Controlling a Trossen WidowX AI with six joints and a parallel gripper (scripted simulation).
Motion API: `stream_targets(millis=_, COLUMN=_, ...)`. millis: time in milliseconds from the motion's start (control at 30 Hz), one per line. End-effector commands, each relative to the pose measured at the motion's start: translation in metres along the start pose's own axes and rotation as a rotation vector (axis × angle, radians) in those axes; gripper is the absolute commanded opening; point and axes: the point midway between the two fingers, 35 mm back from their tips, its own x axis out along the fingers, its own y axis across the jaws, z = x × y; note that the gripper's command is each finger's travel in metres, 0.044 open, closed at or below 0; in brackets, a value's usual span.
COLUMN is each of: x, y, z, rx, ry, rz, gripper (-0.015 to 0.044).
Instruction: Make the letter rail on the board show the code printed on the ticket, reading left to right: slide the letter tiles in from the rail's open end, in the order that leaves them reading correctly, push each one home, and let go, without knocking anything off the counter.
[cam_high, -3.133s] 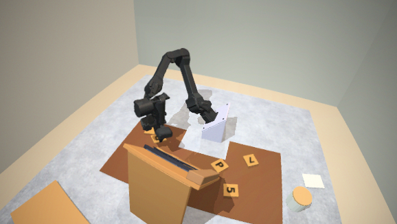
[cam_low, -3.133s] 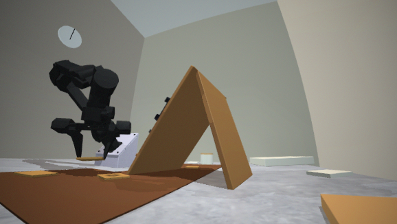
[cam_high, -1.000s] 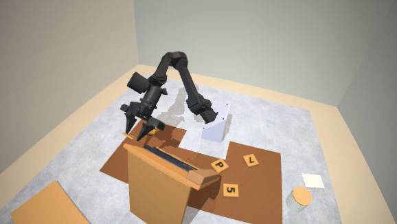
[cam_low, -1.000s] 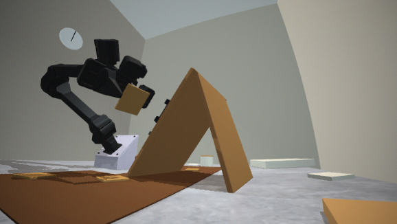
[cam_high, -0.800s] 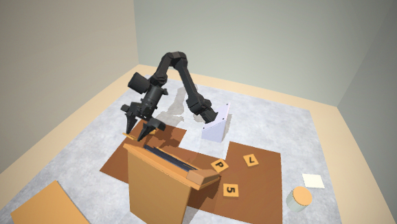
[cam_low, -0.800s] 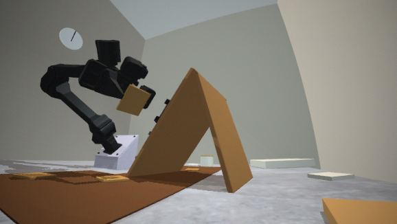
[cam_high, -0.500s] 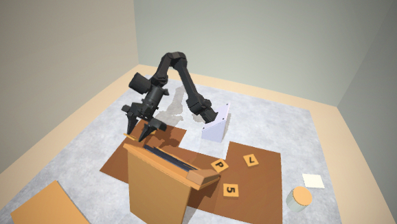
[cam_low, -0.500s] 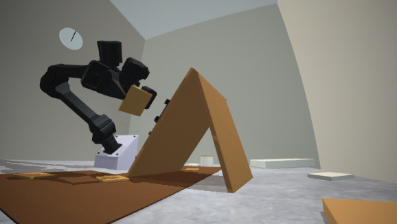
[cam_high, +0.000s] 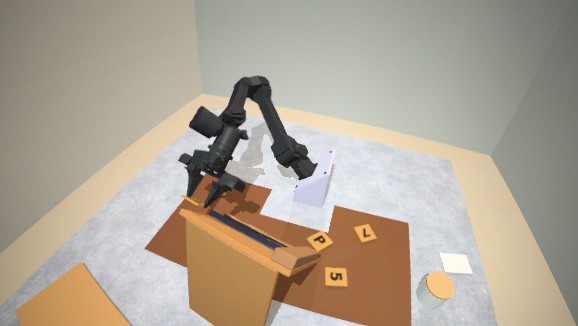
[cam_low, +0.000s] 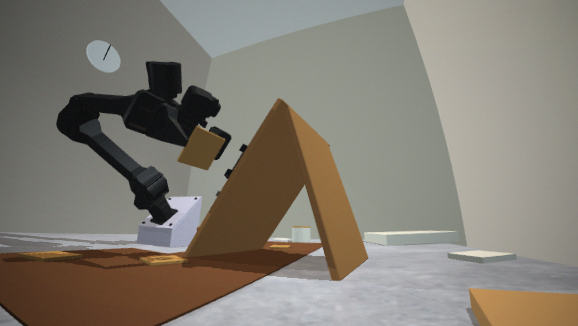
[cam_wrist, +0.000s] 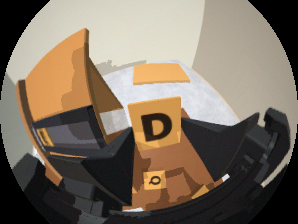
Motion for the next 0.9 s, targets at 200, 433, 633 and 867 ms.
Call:
stream_targets(millis=200, x=0.0, y=0.006, z=0.0, rx=0.004, ry=-0.001, rz=-0.001, gripper=0.0)
stream_targets(millis=433, x=0.0, y=0.009, z=0.001, rx=0.004, ry=-0.001, rz=-0.001, gripper=0.0)
stream_targets(millis=633, x=0.0, y=0.012, z=0.001, rx=0.004, ry=-0.001, rz=-0.001, gripper=0.0)
stream_targets(millis=867, x=0.0, y=0.016, z=0.001, rx=0.004, ry=-0.001, rz=-0.001, gripper=0.0)
